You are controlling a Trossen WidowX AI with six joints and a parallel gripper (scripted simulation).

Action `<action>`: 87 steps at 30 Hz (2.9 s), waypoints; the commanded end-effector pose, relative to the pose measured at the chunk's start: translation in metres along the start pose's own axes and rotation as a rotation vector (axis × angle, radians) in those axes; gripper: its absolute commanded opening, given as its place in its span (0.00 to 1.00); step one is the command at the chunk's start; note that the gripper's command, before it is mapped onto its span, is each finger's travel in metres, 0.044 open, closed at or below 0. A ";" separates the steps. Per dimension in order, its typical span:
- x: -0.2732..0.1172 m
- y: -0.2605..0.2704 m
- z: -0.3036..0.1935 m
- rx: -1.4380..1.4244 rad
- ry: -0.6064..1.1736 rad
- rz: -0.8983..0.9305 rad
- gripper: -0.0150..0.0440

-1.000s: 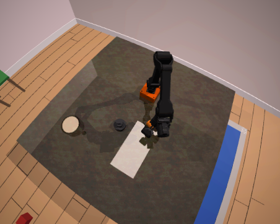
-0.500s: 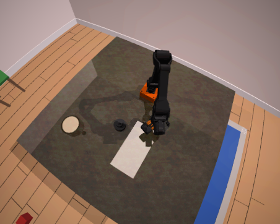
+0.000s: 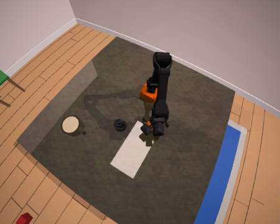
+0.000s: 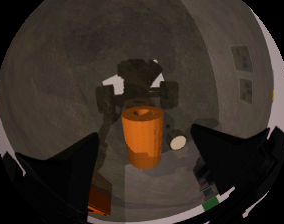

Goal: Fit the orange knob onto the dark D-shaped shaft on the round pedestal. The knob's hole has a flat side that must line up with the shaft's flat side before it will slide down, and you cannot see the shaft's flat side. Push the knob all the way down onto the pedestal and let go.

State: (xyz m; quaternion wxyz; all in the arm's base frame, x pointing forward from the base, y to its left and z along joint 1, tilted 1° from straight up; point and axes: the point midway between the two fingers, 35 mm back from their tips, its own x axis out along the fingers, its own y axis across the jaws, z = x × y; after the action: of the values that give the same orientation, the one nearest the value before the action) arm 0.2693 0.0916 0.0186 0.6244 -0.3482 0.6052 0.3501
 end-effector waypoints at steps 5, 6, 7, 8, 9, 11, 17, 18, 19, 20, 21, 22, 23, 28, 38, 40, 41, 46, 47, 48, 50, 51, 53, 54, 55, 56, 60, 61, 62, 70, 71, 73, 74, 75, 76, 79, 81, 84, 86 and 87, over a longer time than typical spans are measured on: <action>0.013 0.001 0.000 0.003 -0.001 0.003 1.00; 0.014 0.001 0.000 0.003 -0.001 0.003 1.00; 0.016 0.001 0.000 0.003 -0.001 0.003 1.00; 0.018 0.001 0.000 0.003 -0.001 0.003 1.00; 0.019 0.001 0.000 0.003 -0.001 0.003 1.00; 0.022 0.001 -0.001 0.003 -0.001 0.003 1.00; 0.026 0.002 -0.001 0.003 -0.001 0.003 0.91; 0.026 0.002 -0.001 0.003 -0.001 0.003 0.87; 0.026 0.002 -0.001 0.003 -0.001 0.003 0.82; 0.026 0.002 -0.001 0.003 -0.001 0.003 0.78; 0.026 0.002 -0.001 0.003 -0.001 0.003 0.73; 0.026 0.002 -0.001 0.003 -0.001 0.003 0.69; 0.026 0.002 -0.001 0.003 -0.001 0.003 0.66; 0.026 0.002 -0.001 0.003 -0.001 0.003 0.66; 0.026 0.002 -0.001 0.003 -0.001 0.003 0.56; 0.026 0.002 -0.001 0.003 -0.001 0.003 0.56; 0.026 0.001 -0.001 0.003 -0.004 0.003 0.56; 0.023 0.001 -0.004 0.001 -0.064 0.003 0.56; 0.023 0.001 -0.005 0.001 -0.083 0.003 0.56; 0.022 0.001 -0.006 0.001 -0.102 0.002 0.56; 0.021 0.001 -0.008 0.001 -0.138 0.002 0.56; 0.020 0.001 -0.009 0.001 -0.156 0.002 0.56; 0.019 0.001 -0.011 0.001 -0.190 0.002 0.56; 0.018 0.001 -0.012 0.001 -0.207 0.002 0.56; 0.018 0.001 -0.013 0.001 -0.223 0.001 0.56; 0.017 0.001 -0.014 0.001 -0.240 0.001 0.56; 0.015 0.001 -0.018 0.001 -0.309 0.001 0.56; 0.015 0.001 -0.019 0.001 -0.326 0.001 0.56; 0.014 0.001 -0.020 0.001 -0.343 0.001 0.56; 0.011 0.001 -0.029 0.001 -0.480 0.000 0.56; 0.011 0.001 -0.030 0.001 -0.497 0.000 0.56; 0.011 0.001 -0.032 0.001 -0.531 0.000 0.56; 0.010 0.001 -0.033 0.001 -0.548 0.000 0.56; 0.010 0.001 -0.035 0.001 -0.565 0.000 0.56; 0.010 0.001 -0.036 0.001 -0.582 0.000 0.56; 0.010 0.001 -0.039 0.001 -0.634 -0.001 0.56; 0.010 0.001 -0.042 0.001 -0.668 -0.001 0.56; 0.010 0.001 -0.045 0.001 -0.719 -0.001 0.56; 0.010 0.001 -0.047 0.001 -0.753 -0.001 0.56; 0.010 0.001 -0.049 0.001 -0.770 -0.001 0.56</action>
State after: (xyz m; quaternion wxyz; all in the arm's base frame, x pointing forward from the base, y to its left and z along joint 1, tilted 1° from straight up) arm 0.2457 0.0531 0.0079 0.7990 -0.2002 0.3445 0.4504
